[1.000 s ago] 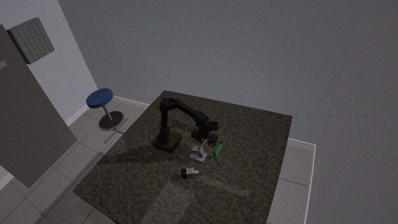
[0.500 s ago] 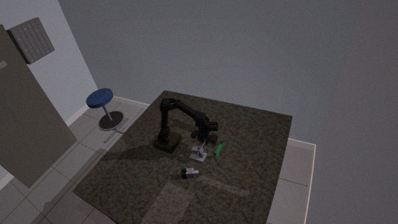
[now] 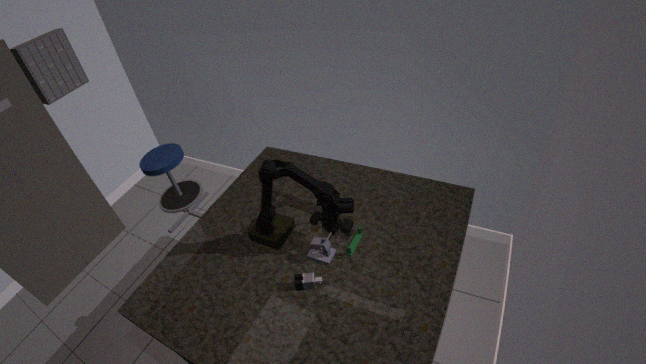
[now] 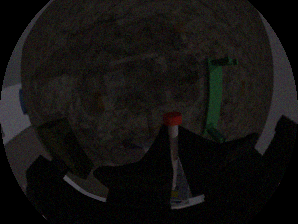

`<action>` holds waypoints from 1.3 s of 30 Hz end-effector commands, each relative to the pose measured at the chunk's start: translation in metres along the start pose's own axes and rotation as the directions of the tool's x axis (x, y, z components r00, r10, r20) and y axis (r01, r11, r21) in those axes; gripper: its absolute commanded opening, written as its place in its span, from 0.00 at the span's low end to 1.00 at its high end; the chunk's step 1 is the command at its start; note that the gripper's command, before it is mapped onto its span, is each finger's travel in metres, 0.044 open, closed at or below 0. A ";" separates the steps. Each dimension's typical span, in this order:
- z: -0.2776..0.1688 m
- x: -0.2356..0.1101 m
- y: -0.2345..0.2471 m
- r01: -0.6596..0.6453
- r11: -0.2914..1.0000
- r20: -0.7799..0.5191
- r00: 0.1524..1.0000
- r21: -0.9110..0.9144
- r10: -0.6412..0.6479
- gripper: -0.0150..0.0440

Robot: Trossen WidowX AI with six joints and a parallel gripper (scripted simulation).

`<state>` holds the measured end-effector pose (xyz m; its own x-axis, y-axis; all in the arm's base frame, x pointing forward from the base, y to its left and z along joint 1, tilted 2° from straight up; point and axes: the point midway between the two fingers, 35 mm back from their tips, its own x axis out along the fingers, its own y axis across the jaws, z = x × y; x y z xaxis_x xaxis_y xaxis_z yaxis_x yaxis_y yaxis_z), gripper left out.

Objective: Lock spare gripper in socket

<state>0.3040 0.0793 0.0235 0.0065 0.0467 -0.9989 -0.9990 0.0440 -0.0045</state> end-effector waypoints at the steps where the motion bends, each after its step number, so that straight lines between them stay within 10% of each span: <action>1: 0.003 -0.003 -0.001 0.001 1.000 0.048 0.999 0.006 -0.001 0.25; 39: 0.028 -0.011 -0.003 0.005 1.000 0.120 0.993 0.017 -0.007 0.25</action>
<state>0.3081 0.1036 0.0360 0.0177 0.1657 -0.9860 -0.9984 0.0551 -0.0087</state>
